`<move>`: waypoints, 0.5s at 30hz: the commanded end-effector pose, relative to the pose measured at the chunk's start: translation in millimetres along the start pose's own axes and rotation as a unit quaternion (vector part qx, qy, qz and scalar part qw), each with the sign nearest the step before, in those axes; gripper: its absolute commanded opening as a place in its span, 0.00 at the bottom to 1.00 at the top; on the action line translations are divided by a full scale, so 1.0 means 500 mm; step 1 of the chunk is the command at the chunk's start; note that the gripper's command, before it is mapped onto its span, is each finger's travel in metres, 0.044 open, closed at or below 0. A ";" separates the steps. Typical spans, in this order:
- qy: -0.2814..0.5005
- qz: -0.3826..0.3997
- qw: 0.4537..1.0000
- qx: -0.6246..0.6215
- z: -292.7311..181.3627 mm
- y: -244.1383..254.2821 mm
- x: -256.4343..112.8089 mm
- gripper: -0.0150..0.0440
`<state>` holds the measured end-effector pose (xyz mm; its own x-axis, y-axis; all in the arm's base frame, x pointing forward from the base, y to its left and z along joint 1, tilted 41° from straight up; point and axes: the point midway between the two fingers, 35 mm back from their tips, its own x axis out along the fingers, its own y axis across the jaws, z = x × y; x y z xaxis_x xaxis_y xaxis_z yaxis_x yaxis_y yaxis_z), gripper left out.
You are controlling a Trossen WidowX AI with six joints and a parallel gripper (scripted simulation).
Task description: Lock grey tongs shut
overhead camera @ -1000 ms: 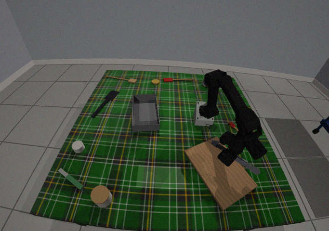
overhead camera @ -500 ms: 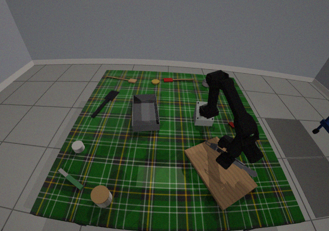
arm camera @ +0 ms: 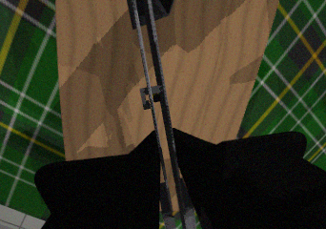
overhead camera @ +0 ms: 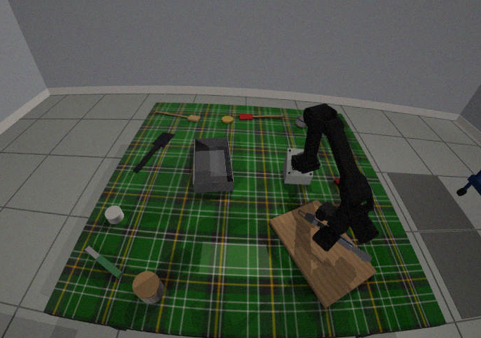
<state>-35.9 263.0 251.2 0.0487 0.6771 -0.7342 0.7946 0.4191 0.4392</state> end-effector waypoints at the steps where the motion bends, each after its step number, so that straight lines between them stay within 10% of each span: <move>1: -0.001 -0.002 1.000 -0.003 0.004 -0.001 0.015 0.00; 15: 0.000 -0.001 1.000 -0.004 0.011 -0.001 0.048 0.00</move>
<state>-31.7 275.0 232.7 0.0504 0.6770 -0.7343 0.7939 0.4189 0.4407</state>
